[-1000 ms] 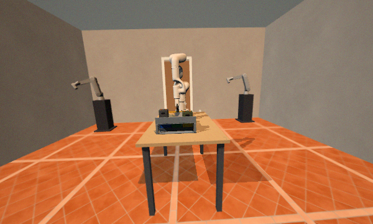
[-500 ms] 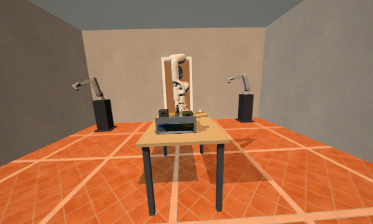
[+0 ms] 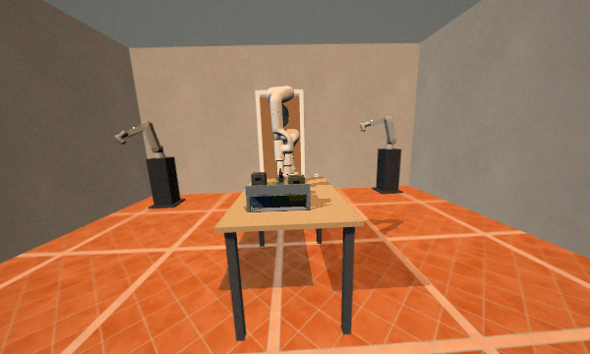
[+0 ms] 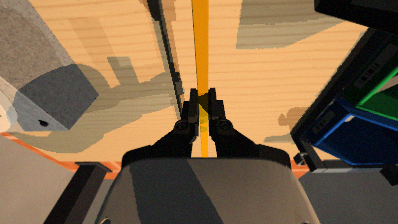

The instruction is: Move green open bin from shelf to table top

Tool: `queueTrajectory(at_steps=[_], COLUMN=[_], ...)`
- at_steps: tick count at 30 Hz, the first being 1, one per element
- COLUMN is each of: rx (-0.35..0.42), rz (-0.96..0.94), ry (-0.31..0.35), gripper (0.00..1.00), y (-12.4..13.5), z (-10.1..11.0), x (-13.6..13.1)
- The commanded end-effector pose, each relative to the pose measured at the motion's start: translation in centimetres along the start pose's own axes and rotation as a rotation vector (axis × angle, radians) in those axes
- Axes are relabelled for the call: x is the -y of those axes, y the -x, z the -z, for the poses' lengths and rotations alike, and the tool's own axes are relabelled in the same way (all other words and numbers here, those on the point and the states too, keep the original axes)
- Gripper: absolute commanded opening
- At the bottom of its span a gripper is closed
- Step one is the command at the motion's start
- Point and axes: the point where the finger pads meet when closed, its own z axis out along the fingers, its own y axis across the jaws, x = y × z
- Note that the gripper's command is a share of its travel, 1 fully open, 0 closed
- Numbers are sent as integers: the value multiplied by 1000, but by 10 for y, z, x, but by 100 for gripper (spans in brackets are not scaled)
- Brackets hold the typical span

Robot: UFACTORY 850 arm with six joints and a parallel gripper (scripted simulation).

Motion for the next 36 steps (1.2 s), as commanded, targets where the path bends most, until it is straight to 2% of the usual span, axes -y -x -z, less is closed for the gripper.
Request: queueTrajectory(at_steps=[1,5,10,22,27,36], rx=[13,13,12,12,12,12], rz=[1,1,1,1,1,1], ry=[1,1,1,1,1,1], gripper=[0,0,0,0,0,0], y=[0,0,0,0,0,0], z=[-1,-1,-21,-21,-41,-41], x=[-1,-1,-1,-1,-1,-1])
